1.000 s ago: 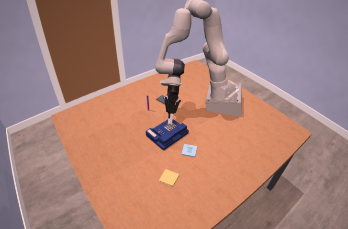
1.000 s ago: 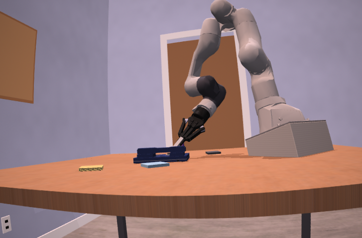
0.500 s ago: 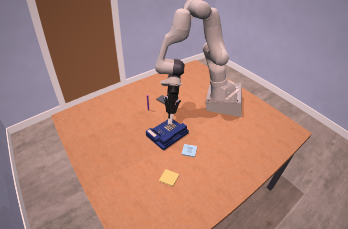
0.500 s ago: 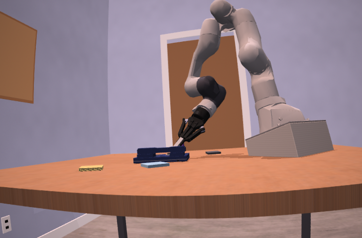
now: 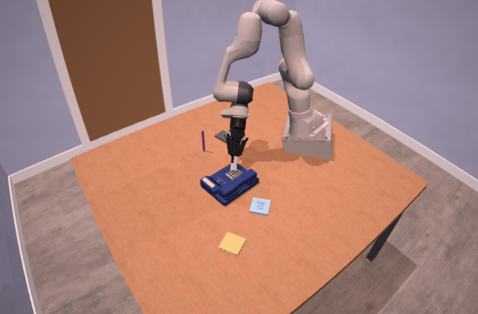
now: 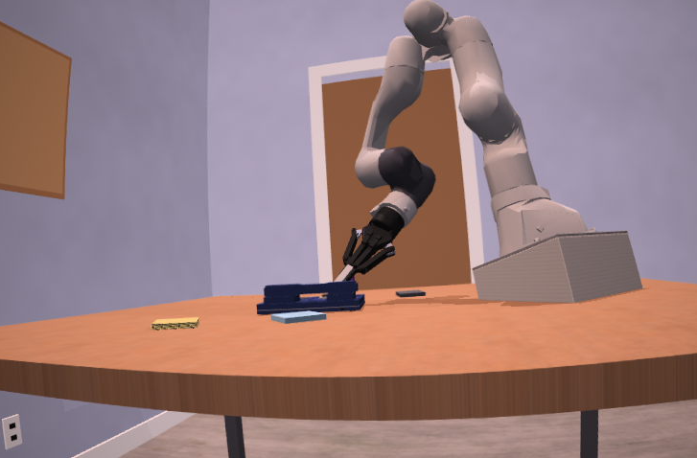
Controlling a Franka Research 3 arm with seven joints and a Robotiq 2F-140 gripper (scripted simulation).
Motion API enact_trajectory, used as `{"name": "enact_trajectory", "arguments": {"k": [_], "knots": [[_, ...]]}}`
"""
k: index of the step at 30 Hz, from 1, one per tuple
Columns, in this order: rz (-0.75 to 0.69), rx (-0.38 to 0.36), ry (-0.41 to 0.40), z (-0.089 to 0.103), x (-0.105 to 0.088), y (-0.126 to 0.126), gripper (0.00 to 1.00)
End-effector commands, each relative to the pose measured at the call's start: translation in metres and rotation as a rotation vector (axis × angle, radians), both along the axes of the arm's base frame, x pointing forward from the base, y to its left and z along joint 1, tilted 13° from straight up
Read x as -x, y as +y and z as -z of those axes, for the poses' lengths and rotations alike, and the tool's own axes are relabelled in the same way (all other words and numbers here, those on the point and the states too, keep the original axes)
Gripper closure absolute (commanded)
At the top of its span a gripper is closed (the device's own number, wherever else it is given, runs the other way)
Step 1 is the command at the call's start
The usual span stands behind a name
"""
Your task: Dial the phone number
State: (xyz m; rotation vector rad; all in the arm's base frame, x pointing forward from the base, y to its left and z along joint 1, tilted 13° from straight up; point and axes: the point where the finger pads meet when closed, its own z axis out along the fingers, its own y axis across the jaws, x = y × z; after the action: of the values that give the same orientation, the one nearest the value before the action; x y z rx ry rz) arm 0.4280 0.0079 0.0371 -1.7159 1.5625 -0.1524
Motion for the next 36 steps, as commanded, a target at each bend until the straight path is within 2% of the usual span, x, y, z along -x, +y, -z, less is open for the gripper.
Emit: {"name": "enact_trajectory", "arguments": {"k": [1,24,36], "knots": [[0.000,0.000,-0.005,0.000,-0.001,-0.001,1.00],[0.000,0.000,-0.005,0.003,-0.001,-0.002,1.00],[0.000,0.000,-0.005,-0.009,0.001,0.000,1.00]]}}
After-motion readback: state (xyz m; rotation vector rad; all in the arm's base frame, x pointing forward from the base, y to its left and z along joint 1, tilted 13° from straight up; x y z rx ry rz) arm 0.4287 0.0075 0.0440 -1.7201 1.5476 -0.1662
